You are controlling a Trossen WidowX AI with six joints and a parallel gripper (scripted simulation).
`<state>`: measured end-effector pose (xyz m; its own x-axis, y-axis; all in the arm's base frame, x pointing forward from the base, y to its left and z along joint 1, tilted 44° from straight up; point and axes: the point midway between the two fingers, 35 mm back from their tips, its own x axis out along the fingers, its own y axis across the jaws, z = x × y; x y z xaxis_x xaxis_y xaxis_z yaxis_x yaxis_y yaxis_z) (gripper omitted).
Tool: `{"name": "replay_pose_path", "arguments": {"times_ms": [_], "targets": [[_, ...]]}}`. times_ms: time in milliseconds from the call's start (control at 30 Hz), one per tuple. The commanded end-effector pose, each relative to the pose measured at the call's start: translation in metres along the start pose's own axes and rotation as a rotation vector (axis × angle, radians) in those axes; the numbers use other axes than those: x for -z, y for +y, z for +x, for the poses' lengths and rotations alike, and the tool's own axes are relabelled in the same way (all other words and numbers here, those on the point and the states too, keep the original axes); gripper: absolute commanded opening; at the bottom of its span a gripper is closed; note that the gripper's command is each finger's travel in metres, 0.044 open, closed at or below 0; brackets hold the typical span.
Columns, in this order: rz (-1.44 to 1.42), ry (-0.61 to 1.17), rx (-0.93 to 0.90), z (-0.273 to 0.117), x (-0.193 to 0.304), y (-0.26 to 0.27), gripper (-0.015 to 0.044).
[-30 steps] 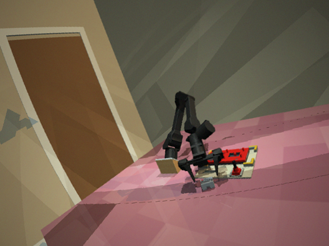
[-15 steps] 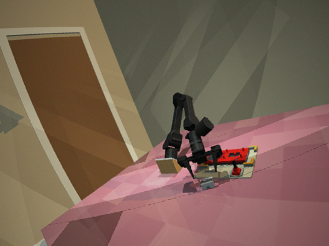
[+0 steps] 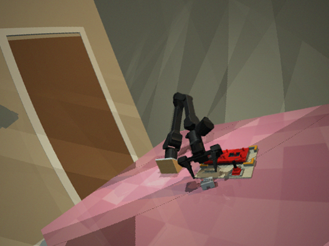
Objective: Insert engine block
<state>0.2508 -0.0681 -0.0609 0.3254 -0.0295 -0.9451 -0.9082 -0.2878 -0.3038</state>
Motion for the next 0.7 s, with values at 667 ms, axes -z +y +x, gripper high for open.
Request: {"name": "replay_pose_path", "arguments": {"times_ms": [667], "targets": [[0.75, -0.103, -0.127, 0.0084, 0.0036, 0.0009, 0.044]]}}
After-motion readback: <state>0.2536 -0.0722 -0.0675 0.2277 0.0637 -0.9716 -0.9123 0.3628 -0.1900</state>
